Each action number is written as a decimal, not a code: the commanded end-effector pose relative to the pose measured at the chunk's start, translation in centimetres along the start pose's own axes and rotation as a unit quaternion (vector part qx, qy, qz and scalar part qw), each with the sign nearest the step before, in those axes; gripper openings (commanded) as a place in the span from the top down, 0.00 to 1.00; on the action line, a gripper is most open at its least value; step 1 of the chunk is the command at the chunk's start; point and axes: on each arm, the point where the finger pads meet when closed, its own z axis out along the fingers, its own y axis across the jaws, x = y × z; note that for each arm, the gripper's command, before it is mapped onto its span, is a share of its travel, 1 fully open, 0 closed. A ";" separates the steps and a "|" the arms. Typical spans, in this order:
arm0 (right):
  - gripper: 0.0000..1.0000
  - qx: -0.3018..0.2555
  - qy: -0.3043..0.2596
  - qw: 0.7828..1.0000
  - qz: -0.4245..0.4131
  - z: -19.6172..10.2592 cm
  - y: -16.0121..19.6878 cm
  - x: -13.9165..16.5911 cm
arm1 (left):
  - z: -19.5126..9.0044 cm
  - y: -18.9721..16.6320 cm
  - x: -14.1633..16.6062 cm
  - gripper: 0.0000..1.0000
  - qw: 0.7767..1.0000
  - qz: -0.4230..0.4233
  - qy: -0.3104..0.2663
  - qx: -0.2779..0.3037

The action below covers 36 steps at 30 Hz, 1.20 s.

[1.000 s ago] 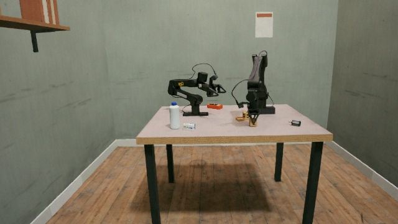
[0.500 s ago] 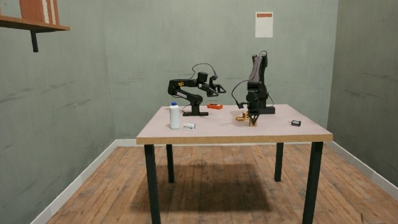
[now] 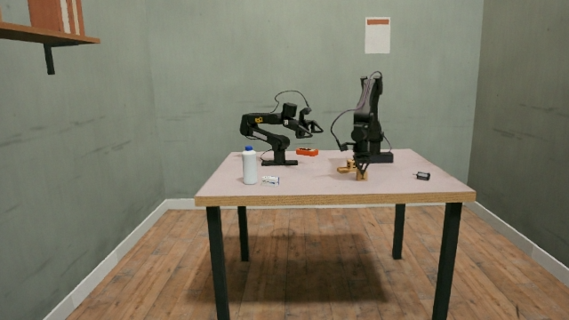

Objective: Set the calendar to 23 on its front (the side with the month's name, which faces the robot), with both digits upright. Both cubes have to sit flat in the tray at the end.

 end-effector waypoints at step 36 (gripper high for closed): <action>0.00 -0.002 0.014 1.000 -0.002 -2.6 0.3 -2.1 | -6.5 0.0 -0.4 0.00 0.969 0.193 0.139 -0.059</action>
